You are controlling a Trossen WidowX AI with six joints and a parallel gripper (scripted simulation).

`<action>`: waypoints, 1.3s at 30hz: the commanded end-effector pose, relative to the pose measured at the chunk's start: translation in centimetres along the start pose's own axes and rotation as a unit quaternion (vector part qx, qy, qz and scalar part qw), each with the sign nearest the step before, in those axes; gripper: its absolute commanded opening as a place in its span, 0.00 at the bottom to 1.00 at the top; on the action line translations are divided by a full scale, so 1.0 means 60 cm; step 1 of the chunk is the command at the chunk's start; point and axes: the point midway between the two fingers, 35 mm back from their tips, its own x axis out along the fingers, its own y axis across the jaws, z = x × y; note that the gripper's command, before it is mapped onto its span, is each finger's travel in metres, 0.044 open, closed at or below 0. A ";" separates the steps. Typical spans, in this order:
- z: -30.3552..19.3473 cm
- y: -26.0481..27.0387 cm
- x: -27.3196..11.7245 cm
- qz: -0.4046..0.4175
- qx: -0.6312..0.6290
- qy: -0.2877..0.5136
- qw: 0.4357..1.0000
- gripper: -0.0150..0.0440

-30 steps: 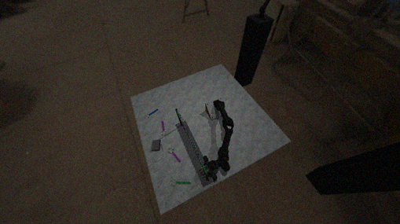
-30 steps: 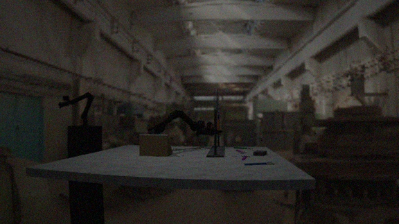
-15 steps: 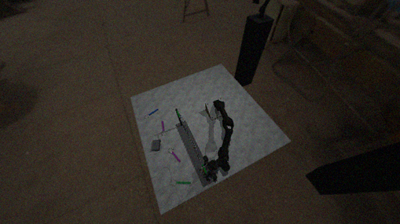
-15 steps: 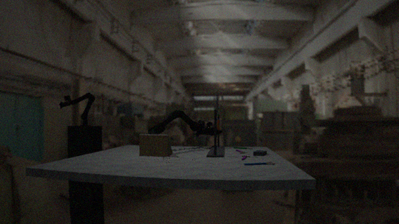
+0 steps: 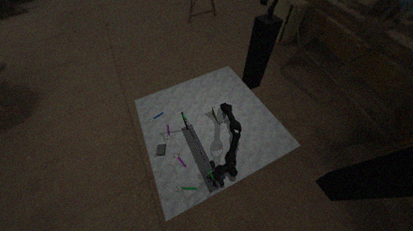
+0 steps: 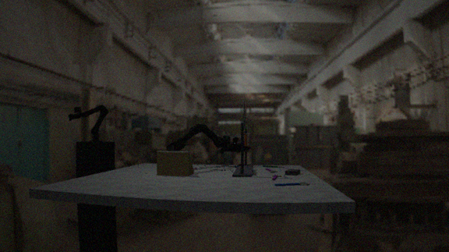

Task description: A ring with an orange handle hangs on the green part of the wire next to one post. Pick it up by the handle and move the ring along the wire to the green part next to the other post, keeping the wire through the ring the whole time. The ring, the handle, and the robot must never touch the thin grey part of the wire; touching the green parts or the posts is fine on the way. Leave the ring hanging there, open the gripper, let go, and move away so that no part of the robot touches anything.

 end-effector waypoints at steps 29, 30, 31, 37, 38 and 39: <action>0.024 -0.003 0.000 0.000 0.000 -0.001 1.000 0.00; 0.024 -0.003 0.000 0.000 0.000 -0.001 1.000 0.00; 0.024 -0.003 0.000 0.000 0.000 -0.001 1.000 0.00; 0.025 -0.007 -0.010 0.000 0.000 0.024 1.000 0.00; 0.025 -0.009 -0.013 0.000 0.000 0.033 0.999 0.00; 0.025 -0.011 -0.017 0.000 0.000 0.043 0.999 0.00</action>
